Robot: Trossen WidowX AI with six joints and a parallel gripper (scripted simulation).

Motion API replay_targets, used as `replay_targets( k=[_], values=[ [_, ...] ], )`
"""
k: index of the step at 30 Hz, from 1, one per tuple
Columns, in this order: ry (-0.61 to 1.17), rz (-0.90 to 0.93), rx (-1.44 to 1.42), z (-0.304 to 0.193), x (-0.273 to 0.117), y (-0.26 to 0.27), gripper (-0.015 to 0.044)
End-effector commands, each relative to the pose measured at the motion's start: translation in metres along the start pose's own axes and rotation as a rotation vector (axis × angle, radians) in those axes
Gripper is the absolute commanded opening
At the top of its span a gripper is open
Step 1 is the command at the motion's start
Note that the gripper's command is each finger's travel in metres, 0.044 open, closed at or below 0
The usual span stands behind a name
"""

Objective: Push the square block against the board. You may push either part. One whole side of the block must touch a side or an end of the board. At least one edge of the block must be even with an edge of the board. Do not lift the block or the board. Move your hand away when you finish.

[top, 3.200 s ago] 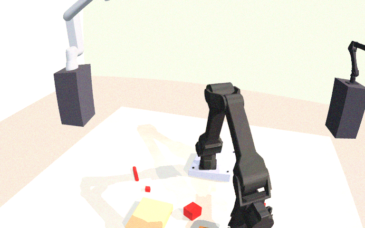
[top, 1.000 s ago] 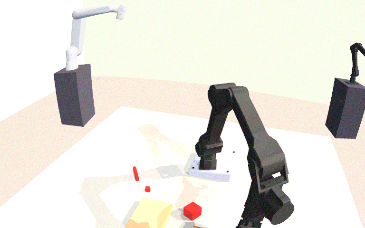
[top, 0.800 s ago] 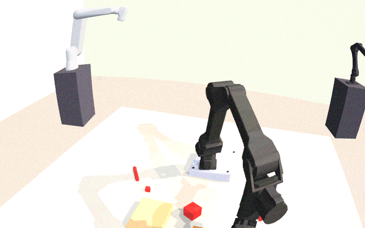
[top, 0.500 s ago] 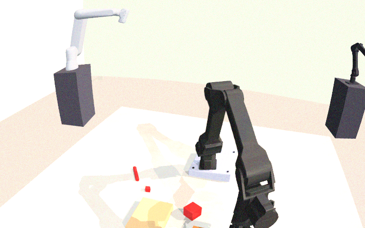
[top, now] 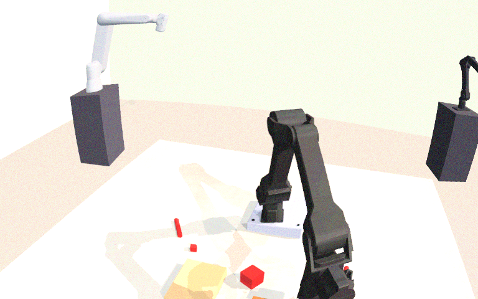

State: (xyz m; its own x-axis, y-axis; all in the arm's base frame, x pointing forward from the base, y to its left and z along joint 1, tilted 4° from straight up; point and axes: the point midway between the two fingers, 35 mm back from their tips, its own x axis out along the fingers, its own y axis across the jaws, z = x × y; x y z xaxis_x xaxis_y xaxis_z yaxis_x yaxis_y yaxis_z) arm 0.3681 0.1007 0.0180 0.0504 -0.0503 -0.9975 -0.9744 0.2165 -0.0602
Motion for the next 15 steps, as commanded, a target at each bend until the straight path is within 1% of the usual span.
replay_targets(
  k=[1, 15],
  values=[
    [0.008, 0.003, -0.001, -0.007, 0.002, 0.001, 0.0],
    [0.009, 0.003, -0.001, -0.021, 0.002, 0.0, 0.0]
  ],
)
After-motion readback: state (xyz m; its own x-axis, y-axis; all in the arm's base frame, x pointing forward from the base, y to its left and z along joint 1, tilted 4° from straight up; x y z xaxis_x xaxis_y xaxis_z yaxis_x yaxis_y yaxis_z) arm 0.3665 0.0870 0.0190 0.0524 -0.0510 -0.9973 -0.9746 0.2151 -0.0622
